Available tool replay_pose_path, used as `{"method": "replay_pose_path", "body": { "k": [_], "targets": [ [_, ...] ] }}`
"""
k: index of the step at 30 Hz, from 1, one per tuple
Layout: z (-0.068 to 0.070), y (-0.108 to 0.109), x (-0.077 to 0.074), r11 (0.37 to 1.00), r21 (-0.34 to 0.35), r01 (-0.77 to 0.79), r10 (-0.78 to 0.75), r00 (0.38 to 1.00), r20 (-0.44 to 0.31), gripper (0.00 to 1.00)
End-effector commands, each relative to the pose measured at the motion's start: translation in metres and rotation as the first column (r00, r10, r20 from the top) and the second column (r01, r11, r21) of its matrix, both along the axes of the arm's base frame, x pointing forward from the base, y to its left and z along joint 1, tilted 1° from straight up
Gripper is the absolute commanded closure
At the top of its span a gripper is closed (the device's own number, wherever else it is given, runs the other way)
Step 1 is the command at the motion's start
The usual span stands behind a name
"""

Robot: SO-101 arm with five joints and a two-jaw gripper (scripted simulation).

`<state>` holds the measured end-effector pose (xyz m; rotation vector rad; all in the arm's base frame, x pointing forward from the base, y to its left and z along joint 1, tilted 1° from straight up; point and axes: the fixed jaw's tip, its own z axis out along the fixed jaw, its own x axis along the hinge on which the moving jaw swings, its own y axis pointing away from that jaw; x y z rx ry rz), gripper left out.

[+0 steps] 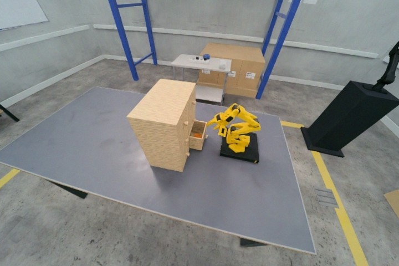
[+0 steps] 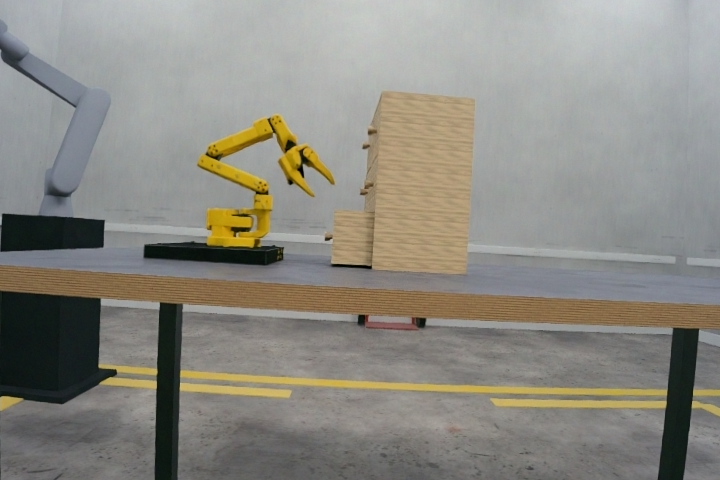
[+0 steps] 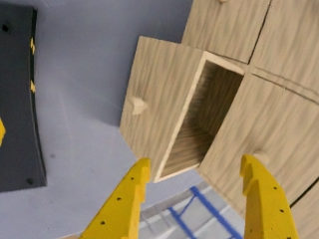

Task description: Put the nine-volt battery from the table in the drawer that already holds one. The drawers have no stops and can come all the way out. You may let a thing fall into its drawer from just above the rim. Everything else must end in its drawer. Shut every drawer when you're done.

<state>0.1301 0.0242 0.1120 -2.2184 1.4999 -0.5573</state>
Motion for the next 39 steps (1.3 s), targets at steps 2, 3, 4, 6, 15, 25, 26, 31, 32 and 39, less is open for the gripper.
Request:
{"method": "replay_pose_path", "body": {
  "k": [2, 3, 4, 6, 15, 25, 26, 31, 32, 39],
  "targets": [
    [-0.003, 0.0, -0.004, 0.992, 0.064, 0.105, -0.104, 0.994, -0.02, 0.71],
    [-0.003, 0.0, -0.004, 0.992, 0.064, 0.105, -0.104, 0.994, -0.02, 0.71],
    [-0.003, 0.0, -0.004, 0.992, 0.064, 0.105, -0.104, 0.994, -0.02, 0.71],
    [-0.003, 0.0, -0.005, 0.985, 0.09, 0.146, -0.144, 0.989, -0.026, 0.71],
    [-0.005, 0.001, -0.008, 0.924, 0.202, 0.325, -0.318, 0.946, -0.068, 0.72],
    [-0.006, 0.002, -0.011, 0.832, 0.292, 0.472, -0.458, 0.881, -0.121, 0.72],
    [-0.007, 0.002, -0.011, 0.818, 0.302, 0.489, -0.474, 0.871, -0.129, 0.72],
    [-0.008, 0.003, -0.013, 0.742, 0.351, 0.571, -0.549, 0.818, -0.171, 0.73],
    [-0.008, 0.003, -0.013, 0.725, 0.36, 0.587, -0.563, 0.806, -0.18, 0.73],
    [-0.009, 0.003, -0.014, 0.636, 0.402, 0.659, -0.628, 0.744, -0.227, 0.73]
  ]
}}
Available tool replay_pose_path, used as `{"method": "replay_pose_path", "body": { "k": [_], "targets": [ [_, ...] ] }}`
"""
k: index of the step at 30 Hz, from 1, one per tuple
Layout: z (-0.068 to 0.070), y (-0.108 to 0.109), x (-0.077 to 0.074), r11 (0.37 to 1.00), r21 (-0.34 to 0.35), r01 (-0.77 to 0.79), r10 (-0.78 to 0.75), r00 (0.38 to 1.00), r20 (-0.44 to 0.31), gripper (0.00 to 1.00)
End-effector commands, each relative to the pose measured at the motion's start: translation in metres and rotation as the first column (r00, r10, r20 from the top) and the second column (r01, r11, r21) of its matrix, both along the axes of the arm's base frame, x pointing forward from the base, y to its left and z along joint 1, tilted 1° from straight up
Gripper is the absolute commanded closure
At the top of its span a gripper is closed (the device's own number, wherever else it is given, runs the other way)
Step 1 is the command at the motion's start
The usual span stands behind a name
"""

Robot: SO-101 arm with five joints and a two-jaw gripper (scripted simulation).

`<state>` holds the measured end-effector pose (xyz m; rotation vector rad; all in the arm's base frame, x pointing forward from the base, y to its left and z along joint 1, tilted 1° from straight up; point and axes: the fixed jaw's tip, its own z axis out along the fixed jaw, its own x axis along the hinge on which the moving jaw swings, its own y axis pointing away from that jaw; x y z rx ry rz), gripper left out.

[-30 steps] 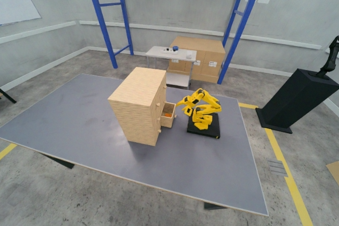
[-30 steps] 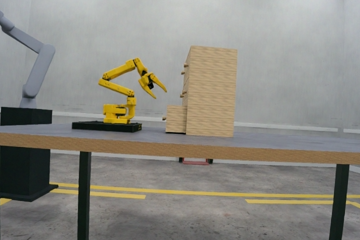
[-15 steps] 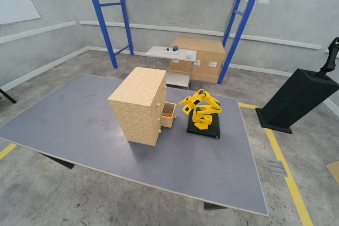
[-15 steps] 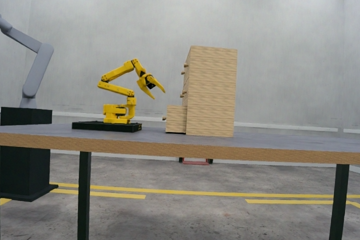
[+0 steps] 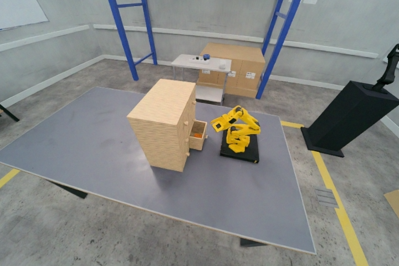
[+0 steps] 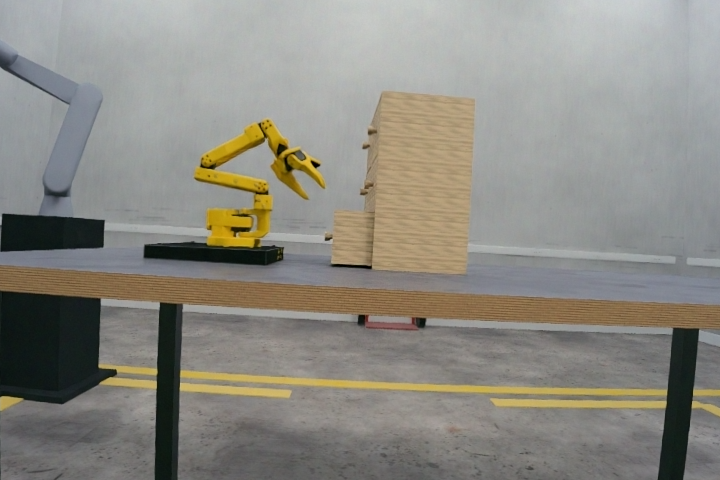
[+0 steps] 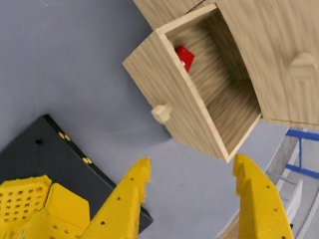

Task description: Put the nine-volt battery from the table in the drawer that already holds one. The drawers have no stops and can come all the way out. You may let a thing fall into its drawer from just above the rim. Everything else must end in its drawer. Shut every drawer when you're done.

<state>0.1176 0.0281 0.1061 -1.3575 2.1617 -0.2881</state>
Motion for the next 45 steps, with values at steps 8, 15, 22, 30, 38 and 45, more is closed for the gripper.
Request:
{"method": "replay_pose_path", "body": {
  "k": [8, 15, 22, 30, 38, 45],
  "targets": [
    [-0.0043, 0.0, -0.0036, 0.97, 0.134, 0.205, -0.201, 0.979, -0.042, 0.74],
    [-0.0054, 0.0004, -0.0046, 0.923, 0.211, 0.321, -0.312, 0.947, -0.073, 0.74],
    [-0.0064, 0.0007, -0.0055, 0.857, 0.283, 0.43, -0.415, 0.903, -0.114, 0.75],
    [-0.0079, 0.0009, -0.0063, 0.741, 0.369, 0.562, -0.536, 0.825, -0.18, 0.75],
    [-0.009, 0.001, -0.0068, 0.635, 0.422, 0.647, -0.611, 0.755, -0.238, 0.76],
    [-0.0098, 0.0009, -0.007, 0.545, 0.456, 0.704, -0.659, 0.696, -0.286, 0.76]
  ]
}}
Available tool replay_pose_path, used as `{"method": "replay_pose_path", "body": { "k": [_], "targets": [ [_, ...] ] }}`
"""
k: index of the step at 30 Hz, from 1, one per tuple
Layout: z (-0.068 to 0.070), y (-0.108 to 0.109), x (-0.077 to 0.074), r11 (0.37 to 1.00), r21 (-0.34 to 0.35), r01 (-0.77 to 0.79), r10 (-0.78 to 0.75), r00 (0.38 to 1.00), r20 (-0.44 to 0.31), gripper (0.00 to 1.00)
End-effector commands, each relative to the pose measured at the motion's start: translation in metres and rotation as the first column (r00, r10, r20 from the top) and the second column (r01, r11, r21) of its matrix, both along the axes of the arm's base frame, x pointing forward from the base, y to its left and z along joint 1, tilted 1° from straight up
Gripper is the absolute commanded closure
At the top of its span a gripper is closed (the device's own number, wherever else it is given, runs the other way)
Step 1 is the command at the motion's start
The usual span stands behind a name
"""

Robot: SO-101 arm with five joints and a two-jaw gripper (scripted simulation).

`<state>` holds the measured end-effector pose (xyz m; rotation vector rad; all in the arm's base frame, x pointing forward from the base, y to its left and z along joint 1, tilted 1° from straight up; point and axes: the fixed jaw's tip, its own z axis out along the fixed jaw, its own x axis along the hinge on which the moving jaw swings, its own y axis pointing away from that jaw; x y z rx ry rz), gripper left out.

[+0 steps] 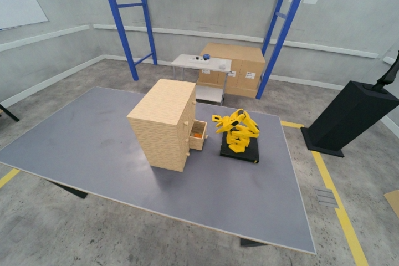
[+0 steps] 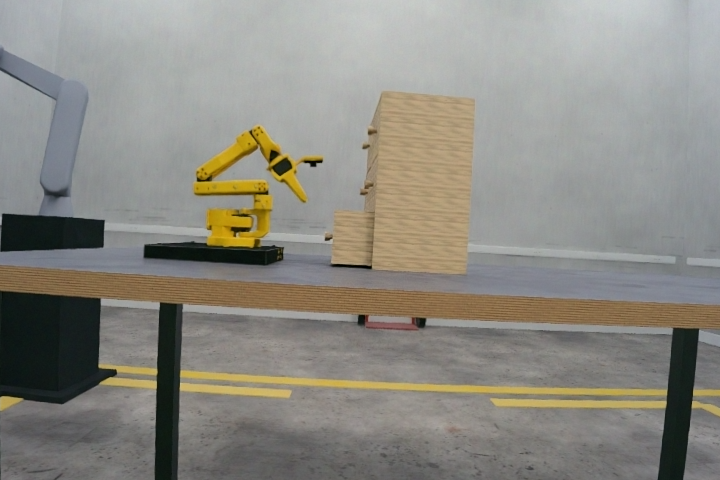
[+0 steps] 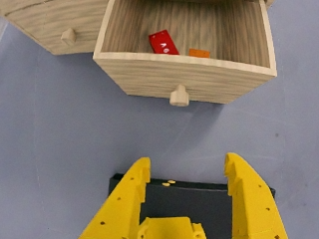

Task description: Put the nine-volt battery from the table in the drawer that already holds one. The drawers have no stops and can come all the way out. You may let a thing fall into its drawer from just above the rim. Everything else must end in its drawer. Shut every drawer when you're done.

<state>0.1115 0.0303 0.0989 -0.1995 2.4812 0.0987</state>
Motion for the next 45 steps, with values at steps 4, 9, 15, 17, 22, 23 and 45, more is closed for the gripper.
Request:
{"method": "replay_pose_path", "body": {
  "k": [4, 9, 15, 17, 22, 23, 45],
  "targets": [
    [-0.003, -0.001, -0.001, 0.999, 0.016, 0.032, -0.032, 0.999, -0.013, 0.76],
    [-0.003, -0.001, -0.001, 0.999, 0.016, 0.032, -0.032, 0.999, -0.013, 0.77],
    [-0.003, -0.001, -0.001, 0.999, 0.016, 0.032, -0.032, 0.999, -0.013, 0.77],
    [-0.003, -0.001, -0.001, 0.999, 0.016, 0.032, -0.032, 0.999, -0.013, 0.77],
    [-0.003, -0.001, -0.001, 0.999, 0.016, 0.032, -0.032, 0.999, -0.013, 0.78],
    [-0.003, -0.001, -0.001, 0.999, 0.016, 0.032, -0.032, 0.999, -0.013, 0.78],
    [-0.019, 0.0, 0.015, 0.999, 0.011, 0.036, -0.036, 0.999, -0.011, 0.79]
  ]
}}
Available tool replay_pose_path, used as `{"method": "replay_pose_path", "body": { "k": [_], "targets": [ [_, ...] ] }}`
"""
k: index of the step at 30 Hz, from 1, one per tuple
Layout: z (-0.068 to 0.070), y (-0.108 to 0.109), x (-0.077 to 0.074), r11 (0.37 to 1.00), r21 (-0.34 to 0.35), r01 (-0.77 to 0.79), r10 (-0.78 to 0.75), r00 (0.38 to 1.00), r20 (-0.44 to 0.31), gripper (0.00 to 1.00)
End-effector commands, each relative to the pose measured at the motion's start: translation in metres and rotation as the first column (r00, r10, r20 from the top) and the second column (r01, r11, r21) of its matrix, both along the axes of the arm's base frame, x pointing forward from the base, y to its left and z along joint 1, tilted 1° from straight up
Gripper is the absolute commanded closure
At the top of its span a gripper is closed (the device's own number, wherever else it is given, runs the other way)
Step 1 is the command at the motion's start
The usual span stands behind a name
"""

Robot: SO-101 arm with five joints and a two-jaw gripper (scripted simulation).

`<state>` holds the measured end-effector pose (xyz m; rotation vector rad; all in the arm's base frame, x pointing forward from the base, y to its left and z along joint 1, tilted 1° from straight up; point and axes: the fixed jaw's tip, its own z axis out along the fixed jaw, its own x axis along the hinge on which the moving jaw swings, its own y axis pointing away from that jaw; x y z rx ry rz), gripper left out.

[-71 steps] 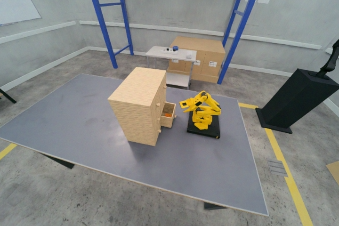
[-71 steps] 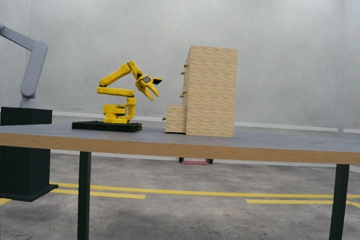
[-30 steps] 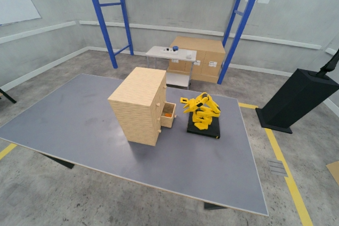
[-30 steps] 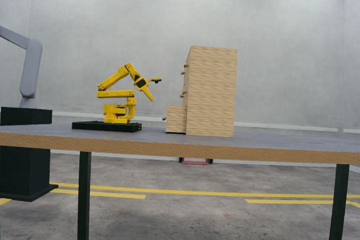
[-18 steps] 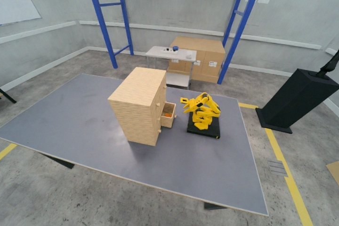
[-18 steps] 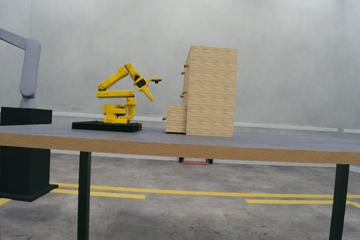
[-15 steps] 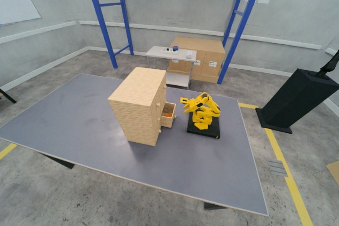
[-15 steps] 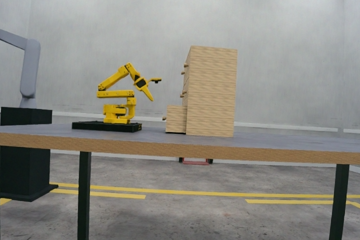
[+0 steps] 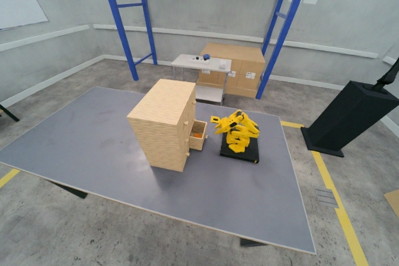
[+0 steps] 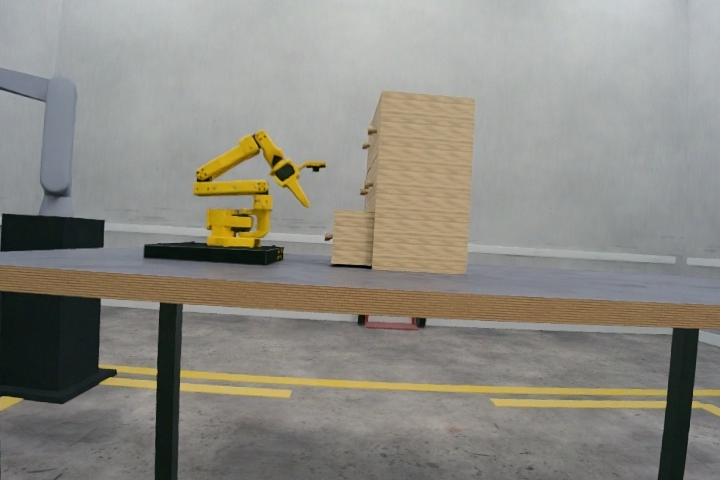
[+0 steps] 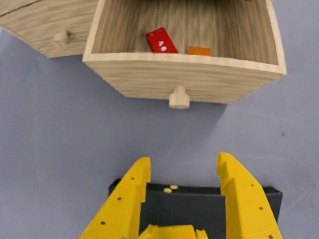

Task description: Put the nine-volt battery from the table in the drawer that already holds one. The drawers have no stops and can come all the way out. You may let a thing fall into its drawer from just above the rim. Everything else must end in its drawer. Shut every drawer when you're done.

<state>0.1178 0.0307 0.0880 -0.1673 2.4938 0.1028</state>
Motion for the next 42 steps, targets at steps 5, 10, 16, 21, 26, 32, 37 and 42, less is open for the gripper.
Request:
{"method": "replay_pose_path", "body": {
  "k": [5, 10, 16, 21, 26, 32, 37, 42],
  "targets": [
    [-0.024, 0.001, 0.018, 1.0, -0.002, 0.016, -0.016, 1.0, 0.003, 0.79],
    [-0.028, 0.001, 0.02, 1.0, -0.003, 0.017, -0.017, 1.0, 0.003, 0.79],
    [-0.028, 0.001, 0.02, 1.0, -0.003, 0.017, -0.017, 1.0, 0.003, 0.79],
    [-0.028, 0.001, 0.02, 1.0, -0.003, 0.017, -0.017, 1.0, 0.003, 0.79],
    [-0.028, 0.001, 0.02, 1.0, -0.003, 0.017, -0.017, 1.0, 0.003, 0.79],
    [-0.028, 0.0, 0.02, 1.0, -0.003, 0.019, -0.019, 1.0, 0.003, 0.79],
    [-0.029, 0.0, 0.02, 1.0, -0.003, 0.022, -0.022, 1.0, 0.003, 0.79],
    [-0.03, 0.0, 0.02, 1.0, -0.003, 0.024, -0.024, 1.0, 0.003, 0.79]
  ]
}}
